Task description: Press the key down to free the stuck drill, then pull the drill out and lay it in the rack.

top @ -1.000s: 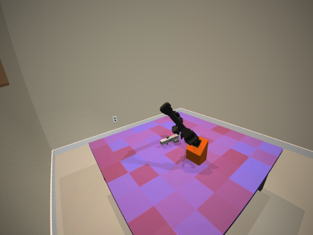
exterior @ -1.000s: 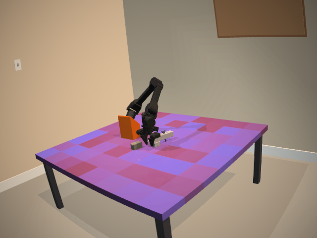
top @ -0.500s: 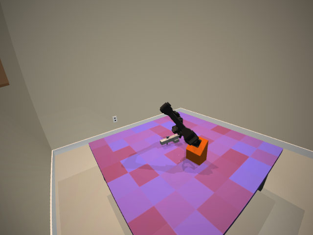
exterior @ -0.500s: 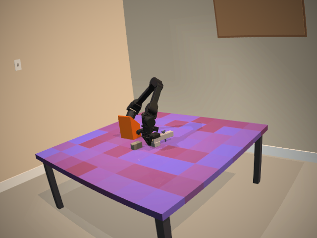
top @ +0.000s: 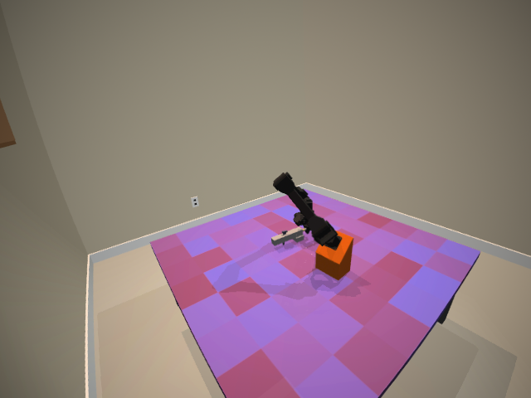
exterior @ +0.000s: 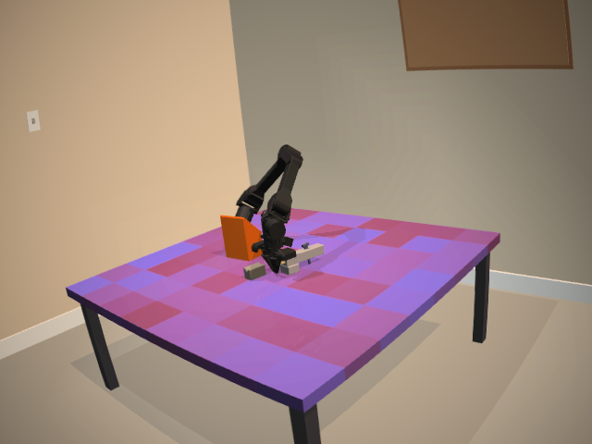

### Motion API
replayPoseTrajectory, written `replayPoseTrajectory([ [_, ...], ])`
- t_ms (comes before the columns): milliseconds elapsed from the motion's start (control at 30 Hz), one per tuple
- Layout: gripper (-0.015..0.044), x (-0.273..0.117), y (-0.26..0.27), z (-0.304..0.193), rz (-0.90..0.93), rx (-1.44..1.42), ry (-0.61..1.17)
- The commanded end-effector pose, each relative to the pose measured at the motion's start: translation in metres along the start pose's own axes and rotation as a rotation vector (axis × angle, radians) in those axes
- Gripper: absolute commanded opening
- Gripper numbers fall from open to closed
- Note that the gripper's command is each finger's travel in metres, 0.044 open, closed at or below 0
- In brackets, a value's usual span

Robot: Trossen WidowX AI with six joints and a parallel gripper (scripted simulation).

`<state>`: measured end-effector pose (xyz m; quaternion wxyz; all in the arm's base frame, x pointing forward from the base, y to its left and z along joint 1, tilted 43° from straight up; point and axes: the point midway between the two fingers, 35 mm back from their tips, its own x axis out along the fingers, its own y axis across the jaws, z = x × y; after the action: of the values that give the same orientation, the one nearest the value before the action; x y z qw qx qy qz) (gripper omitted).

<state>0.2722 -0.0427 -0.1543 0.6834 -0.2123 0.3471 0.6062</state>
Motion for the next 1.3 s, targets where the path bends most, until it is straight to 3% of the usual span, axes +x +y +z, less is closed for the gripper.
replayPoseTrajectory([
  [0,0.0,-0.003,-0.003,-0.008,-0.006,-0.002,0.004],
  [600,0.0,-0.005,-0.004,-0.034,-0.007,-0.003,0.006],
  [1133,0.042,-0.001,-0.001,-0.024,-0.006,-0.002,0.005],
  [1267,0.044,0.0,-0.002,-0.022,-0.007,-0.003,0.005],
])
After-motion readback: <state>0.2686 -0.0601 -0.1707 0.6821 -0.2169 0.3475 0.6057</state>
